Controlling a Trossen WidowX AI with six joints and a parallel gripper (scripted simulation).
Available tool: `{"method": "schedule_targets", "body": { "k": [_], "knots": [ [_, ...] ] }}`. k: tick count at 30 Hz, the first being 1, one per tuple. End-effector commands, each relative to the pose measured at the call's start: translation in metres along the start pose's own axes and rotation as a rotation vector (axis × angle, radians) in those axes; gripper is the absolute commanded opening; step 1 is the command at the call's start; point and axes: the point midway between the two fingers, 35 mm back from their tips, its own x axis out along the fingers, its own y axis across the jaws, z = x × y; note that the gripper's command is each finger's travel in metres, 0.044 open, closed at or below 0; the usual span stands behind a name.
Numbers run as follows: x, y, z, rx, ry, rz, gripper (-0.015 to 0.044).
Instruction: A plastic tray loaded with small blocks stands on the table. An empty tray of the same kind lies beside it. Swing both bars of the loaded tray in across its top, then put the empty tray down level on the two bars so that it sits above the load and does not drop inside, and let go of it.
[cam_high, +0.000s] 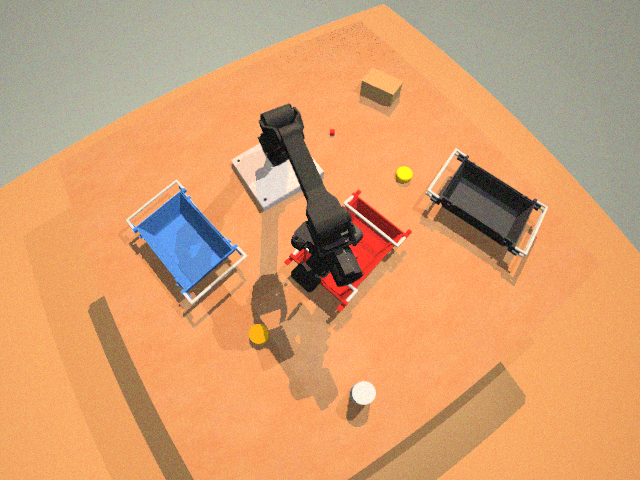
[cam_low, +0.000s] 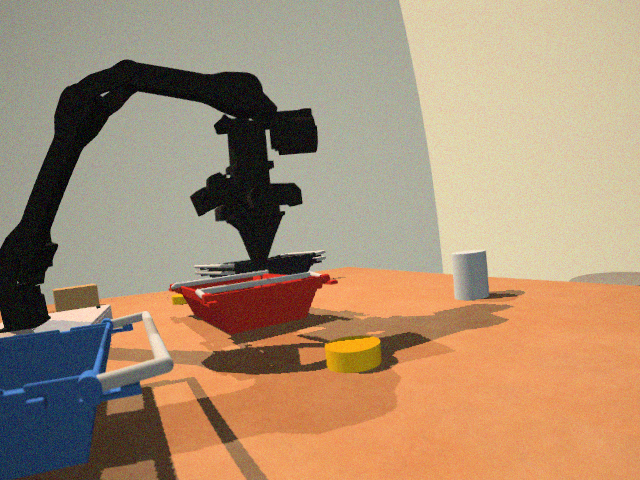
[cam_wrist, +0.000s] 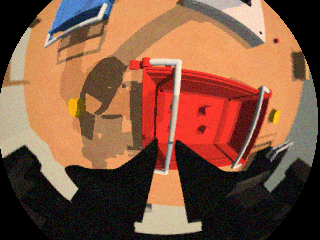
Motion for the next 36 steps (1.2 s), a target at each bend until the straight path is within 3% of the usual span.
{"method": "schedule_targets", "body": {
  "k": [1,11,12,24,33,36],
  "knots": [
    [-0.002,0.0,0.0,0.0,0.001,0.0,0.0184],
    [-0.085,-0.002,0.002,-0.008,0.028,0.014,0.044],
    [-0.06,0.002,0.002,-0.01,0.014,0.006,0.044],
    [-0.039,0.118,0.174,0.025,-0.004,0.014,0.044],
    [-0.016,0.12,0.323,0.052,-0.029,0.019,0.044],
    [-0.011,0.113,0.344,0.056,-0.034,0.019,0.044]
  ]
}}
